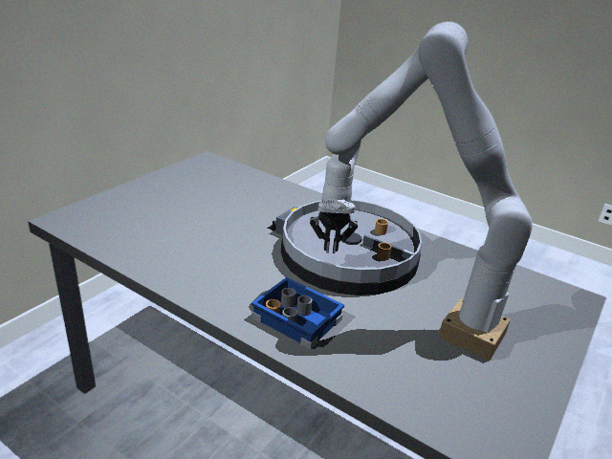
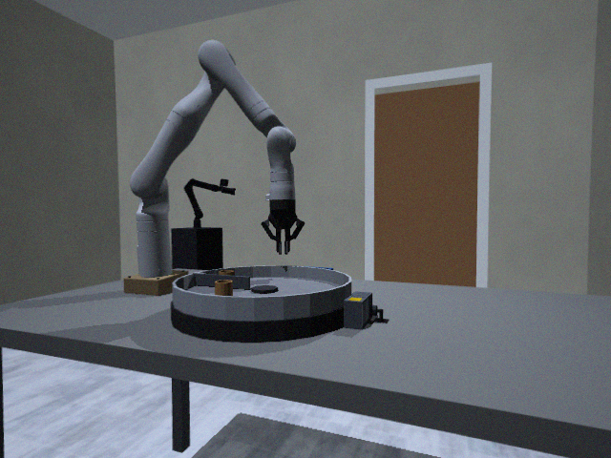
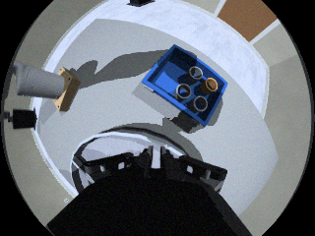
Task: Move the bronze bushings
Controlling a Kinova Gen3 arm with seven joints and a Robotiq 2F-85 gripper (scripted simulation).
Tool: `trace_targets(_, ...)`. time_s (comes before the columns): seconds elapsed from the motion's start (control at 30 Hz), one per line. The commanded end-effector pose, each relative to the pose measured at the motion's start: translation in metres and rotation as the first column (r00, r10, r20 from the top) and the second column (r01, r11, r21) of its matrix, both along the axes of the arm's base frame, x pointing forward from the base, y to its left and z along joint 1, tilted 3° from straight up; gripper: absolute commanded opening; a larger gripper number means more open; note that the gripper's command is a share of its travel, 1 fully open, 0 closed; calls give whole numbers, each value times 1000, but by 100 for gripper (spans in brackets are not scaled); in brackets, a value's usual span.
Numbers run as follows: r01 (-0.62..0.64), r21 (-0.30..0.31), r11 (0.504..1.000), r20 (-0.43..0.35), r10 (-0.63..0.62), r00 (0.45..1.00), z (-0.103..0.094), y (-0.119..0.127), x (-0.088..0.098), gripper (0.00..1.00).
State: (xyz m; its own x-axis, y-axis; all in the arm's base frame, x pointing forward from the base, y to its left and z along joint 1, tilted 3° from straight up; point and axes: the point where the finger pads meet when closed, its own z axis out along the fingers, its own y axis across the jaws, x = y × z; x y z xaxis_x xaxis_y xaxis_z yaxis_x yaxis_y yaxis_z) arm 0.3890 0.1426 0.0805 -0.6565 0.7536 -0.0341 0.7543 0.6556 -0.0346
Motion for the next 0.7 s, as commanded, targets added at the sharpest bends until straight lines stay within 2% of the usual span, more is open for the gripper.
trace_targets(0.0, -33, -7, 999, -1, 33, 999, -4, 32, -1, 12)
trace_targets(0.03, -33, -7, 999, -1, 33, 999, -5, 48, -2, 12)
trace_targets(0.4, -32, -7, 999, -1, 32, 999, -11, 161, -4, 12)
trace_targets(0.47, -32, -7, 999, -1, 32, 999, -12, 175, -4, 12)
trace_targets(0.53, -32, -7, 999, -1, 32, 999, -12, 175, -4, 12)
trace_targets(0.67, -33, -7, 999, -1, 33, 999, -13, 190, -5, 12)
